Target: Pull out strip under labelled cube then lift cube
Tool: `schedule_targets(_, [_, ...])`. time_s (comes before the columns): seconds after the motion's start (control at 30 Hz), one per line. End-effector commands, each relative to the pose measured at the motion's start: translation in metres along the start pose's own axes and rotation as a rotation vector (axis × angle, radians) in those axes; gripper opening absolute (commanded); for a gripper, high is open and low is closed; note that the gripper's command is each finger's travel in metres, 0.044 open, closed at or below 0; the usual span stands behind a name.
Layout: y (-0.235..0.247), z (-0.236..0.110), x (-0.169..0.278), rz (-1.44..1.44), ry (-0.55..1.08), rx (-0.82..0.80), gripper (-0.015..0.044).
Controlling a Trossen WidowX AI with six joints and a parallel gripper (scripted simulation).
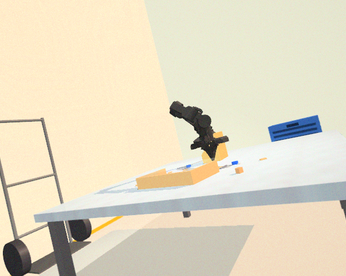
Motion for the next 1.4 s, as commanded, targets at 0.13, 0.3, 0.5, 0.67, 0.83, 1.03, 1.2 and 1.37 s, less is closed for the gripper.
schedule_targets(0.13, [0.001, 0.015, 0.002, -0.012, 0.003, 0.009, 0.0])
schedule_targets(0.3, [0.001, 0.023, 0.002, -0.012, 0.003, 0.009, 0.0])
schedule_targets(0.5, [0.0, 0.033, 0.001, -0.011, 0.002, 0.01, 0.0])
schedule_targets(0.67, [0.0, 0.037, 0.001, -0.011, 0.002, 0.011, 0.0])
schedule_targets(0.83, [0.0, 0.037, 0.001, -0.011, 0.002, 0.011, 0.0])
schedule_targets(1.03, [0.0, 0.037, 0.001, -0.011, 0.002, 0.011, 0.0])
schedule_targets(1.2, [0.0, 0.037, 0.001, -0.011, 0.002, 0.011, 0.0])
schedule_targets(1.37, [0.0, 0.037, 0.001, -0.011, 0.002, 0.011, 0.0])
Point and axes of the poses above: the point midway between the two fingers, 35 mm back from their tips, its own z axis out along the fingers, its own y axis across the jaws, x = y × z, the point moved 9 cm from there along -z, back along the fingers, and after that the axes turned 9 degrees about z, right-handed, at the moved point
